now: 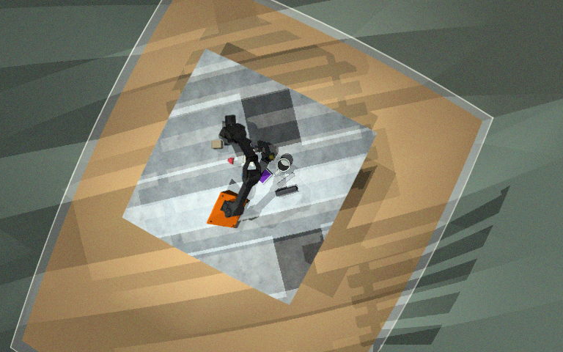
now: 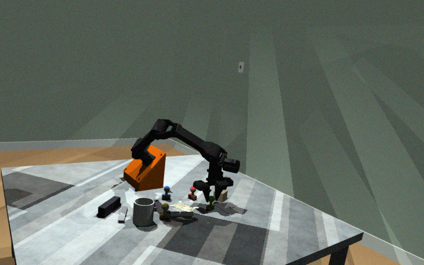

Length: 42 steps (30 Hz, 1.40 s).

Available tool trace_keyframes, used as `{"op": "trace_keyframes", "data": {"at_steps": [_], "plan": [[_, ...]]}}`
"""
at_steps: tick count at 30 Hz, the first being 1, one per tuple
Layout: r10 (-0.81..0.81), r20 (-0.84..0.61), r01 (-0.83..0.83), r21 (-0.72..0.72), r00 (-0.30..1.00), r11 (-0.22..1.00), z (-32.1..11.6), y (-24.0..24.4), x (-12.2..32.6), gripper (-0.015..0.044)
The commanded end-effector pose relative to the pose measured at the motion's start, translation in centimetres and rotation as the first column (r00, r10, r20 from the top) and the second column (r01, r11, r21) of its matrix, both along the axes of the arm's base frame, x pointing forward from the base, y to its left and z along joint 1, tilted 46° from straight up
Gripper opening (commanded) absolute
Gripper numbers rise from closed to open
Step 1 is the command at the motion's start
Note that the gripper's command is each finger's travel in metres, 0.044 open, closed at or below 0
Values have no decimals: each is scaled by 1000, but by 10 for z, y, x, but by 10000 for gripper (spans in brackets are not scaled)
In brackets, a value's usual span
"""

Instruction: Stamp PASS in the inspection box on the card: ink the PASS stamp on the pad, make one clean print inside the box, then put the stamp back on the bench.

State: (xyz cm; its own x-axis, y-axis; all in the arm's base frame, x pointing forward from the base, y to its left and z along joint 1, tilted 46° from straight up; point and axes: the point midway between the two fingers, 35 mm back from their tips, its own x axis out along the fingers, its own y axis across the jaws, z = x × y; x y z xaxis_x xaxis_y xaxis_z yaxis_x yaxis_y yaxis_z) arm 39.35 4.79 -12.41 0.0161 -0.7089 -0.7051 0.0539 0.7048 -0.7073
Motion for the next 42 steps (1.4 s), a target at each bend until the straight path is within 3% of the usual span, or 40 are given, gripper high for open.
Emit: {"op": "trace_keyframes", "data": {"at_steps": [1, 13, 34, 38, 42], "plan": [[3, -9, -4, -9, 1000, 1000, -7, -7, -2, 228], [3, -9, -3, -11, 1000, 1000, -14, -16, -3, 228], [-2, -3, 2, -4, 1000, 1000, -12, -14, -2, 88], [-2, -3, 2, -3, 1000, 1000, -11, -13, -2, 0], [-2, -4, 2, -3, 1000, 1000, -10, -11, -2, 0]]}}
